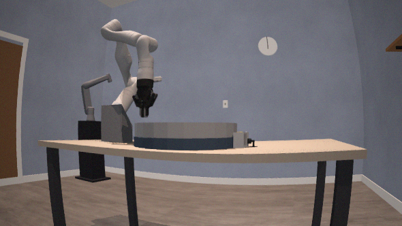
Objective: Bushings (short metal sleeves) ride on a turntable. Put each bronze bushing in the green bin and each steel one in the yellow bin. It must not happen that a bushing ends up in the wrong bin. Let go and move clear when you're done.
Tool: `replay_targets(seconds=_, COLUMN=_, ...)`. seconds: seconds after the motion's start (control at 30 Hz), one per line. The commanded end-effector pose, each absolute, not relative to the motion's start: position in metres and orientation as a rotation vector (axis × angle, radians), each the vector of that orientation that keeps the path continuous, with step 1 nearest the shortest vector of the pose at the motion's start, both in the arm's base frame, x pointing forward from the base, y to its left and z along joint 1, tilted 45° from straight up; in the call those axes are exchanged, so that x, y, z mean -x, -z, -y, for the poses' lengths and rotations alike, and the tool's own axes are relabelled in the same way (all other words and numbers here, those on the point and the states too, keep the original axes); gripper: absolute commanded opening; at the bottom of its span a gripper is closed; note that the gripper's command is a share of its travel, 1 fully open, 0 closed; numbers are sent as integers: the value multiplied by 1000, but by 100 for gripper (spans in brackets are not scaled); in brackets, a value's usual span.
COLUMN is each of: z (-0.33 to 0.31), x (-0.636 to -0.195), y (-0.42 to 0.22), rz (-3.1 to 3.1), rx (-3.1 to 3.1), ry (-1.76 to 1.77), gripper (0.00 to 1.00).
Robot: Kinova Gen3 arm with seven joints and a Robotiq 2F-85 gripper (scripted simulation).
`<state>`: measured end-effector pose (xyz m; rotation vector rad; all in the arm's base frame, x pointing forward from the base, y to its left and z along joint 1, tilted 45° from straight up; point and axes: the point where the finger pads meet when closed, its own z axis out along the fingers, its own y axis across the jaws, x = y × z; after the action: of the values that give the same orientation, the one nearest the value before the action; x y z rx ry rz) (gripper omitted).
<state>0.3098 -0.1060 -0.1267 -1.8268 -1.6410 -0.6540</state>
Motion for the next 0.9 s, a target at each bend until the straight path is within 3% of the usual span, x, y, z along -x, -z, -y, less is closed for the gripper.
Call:
replay_targets(seconds=0.0, z=101, x=-310, y=131, rz=1638, rx=1827, ry=653, gripper=14)
replay_targets(seconds=0.87, z=80, x=-308, y=153, rz=1642, rx=1822, ry=656, gripper=14)
